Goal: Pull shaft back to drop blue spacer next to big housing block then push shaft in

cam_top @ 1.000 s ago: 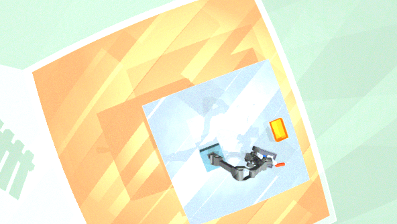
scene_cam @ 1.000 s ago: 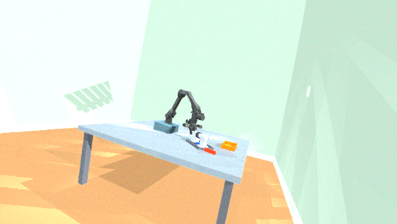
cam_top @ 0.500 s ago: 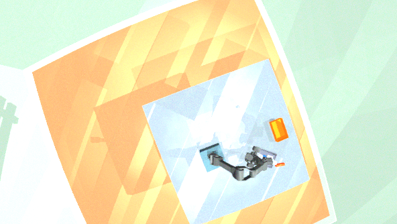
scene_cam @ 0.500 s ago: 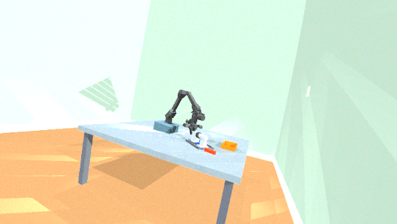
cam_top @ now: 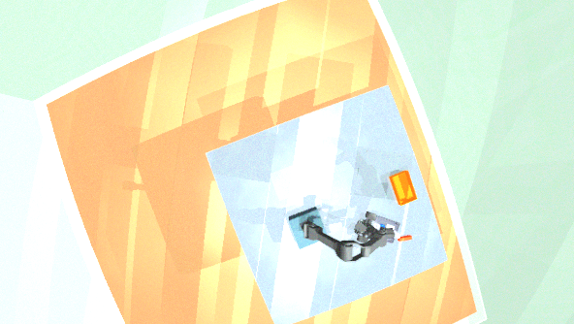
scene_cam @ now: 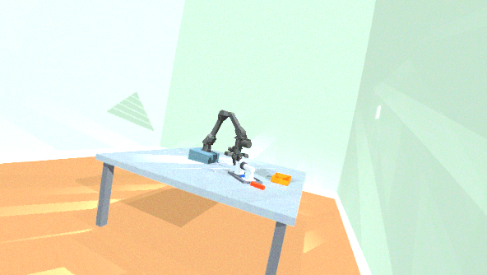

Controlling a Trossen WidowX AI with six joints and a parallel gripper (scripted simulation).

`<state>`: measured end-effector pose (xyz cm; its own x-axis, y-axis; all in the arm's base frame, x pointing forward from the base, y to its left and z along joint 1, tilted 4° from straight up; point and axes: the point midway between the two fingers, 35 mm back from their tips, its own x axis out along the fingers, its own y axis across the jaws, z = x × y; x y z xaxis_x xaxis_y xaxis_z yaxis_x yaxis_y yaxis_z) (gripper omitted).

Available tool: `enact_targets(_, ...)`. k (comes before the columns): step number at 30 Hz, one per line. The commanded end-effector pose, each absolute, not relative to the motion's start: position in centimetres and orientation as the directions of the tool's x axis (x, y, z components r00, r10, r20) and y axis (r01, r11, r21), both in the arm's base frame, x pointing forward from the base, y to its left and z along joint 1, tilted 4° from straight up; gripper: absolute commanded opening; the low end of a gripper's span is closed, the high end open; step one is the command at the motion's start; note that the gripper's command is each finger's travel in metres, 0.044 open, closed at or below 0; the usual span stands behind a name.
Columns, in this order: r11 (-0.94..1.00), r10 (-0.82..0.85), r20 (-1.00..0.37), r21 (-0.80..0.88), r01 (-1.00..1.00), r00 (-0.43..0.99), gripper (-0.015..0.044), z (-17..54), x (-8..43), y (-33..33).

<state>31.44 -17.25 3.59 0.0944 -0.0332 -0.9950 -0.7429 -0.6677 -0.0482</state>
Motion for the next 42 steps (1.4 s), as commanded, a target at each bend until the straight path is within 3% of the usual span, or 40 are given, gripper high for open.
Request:
enact_targets(1,-0.668,-0.042,-0.994,-0.048,-0.742,0.101,0.0000,3.72,31.57,-17.45)
enact_targets(42,-0.668,-0.041,-0.994,-0.048,-0.742,0.101,0.0000,3.63,31.31,-17.16)
